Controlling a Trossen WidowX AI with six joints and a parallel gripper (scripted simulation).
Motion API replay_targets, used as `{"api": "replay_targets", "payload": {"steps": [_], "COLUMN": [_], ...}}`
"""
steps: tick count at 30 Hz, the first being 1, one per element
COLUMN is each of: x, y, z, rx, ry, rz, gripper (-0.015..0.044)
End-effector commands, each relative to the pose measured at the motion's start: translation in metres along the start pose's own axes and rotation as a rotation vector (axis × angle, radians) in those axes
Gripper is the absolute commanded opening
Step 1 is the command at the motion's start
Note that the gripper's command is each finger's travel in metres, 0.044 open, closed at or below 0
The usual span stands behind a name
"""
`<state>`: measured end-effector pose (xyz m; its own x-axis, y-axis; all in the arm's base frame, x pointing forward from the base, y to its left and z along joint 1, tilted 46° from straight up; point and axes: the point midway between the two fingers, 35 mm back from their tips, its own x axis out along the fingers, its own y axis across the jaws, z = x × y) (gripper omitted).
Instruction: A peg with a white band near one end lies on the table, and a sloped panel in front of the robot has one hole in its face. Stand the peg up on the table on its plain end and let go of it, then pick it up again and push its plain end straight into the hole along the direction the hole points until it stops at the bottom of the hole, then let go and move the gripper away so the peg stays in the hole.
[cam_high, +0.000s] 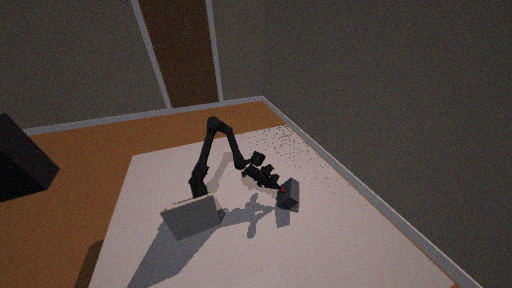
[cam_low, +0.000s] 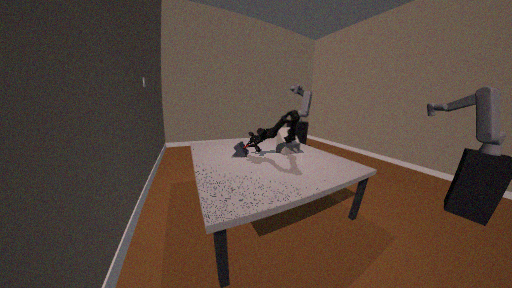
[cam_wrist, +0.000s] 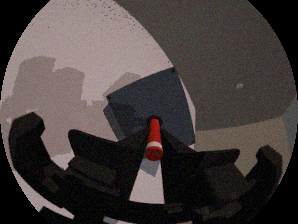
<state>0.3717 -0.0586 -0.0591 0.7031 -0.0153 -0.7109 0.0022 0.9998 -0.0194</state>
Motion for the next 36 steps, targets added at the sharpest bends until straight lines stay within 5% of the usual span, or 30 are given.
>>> {"api": "replay_targets", "payload": {"steps": [1,30,36], "x": [0.0041,0.0108,0.0108], "y": [-0.0008,-0.0005,-0.0005], "z": [0.0001,0.0009,0.0009], "rx": [0.003,-0.002,-0.002], "ry": [-0.001,-0.001,-0.001], "rz": [-0.003,0.002,0.002], "gripper": [0.0000,0.0000,0.0157]}}
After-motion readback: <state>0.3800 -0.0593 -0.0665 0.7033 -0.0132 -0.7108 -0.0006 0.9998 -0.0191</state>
